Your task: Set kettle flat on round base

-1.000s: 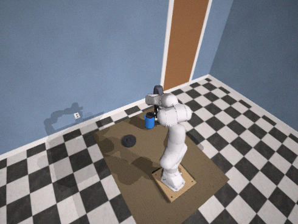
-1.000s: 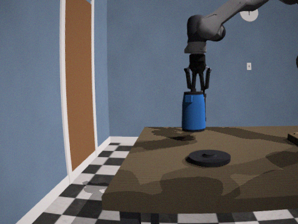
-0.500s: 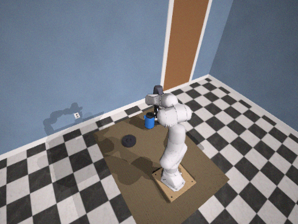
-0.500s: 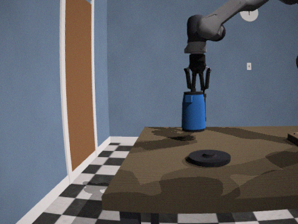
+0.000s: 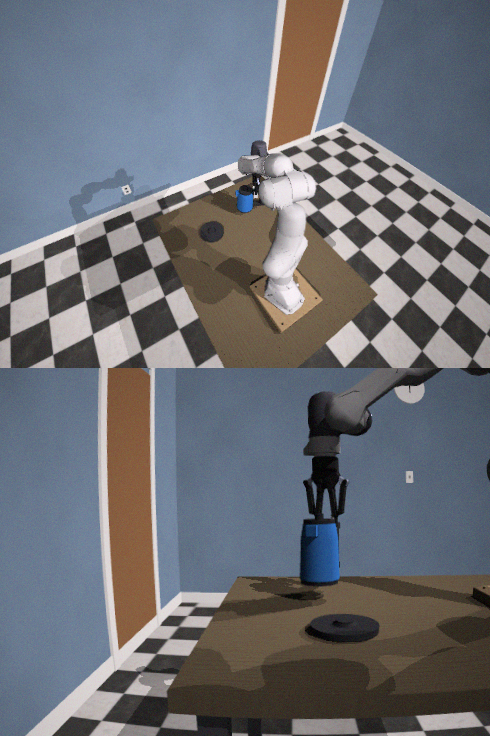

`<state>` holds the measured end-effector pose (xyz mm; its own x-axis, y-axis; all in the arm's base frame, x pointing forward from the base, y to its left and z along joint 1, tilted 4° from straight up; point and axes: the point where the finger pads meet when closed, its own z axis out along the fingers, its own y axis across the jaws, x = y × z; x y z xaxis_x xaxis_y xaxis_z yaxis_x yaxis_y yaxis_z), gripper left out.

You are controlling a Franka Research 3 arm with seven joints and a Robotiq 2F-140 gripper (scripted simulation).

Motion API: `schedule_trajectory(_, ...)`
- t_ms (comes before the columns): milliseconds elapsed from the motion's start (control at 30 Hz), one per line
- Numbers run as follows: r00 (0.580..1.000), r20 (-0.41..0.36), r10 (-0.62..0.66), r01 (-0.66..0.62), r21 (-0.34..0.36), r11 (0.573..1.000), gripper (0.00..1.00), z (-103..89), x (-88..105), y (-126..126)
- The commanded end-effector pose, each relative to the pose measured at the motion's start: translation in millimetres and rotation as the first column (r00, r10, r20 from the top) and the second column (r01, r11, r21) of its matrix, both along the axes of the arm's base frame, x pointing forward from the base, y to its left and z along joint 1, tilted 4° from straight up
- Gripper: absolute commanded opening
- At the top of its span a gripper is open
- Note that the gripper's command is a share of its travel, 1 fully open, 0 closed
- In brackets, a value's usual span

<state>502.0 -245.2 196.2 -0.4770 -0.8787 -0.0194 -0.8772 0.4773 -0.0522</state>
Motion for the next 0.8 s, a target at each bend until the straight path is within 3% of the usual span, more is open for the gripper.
schedule_trajectory(0, 1.000, 0.012, -0.008, 0.008, -0.005, 1.000, 0.00, 5.1, 3.5, 2)
schedule_trajectory(767, 1.000, 0.012, -0.008, 0.008, -0.005, 1.000, 0.00, 4.3, 1.3, 39)
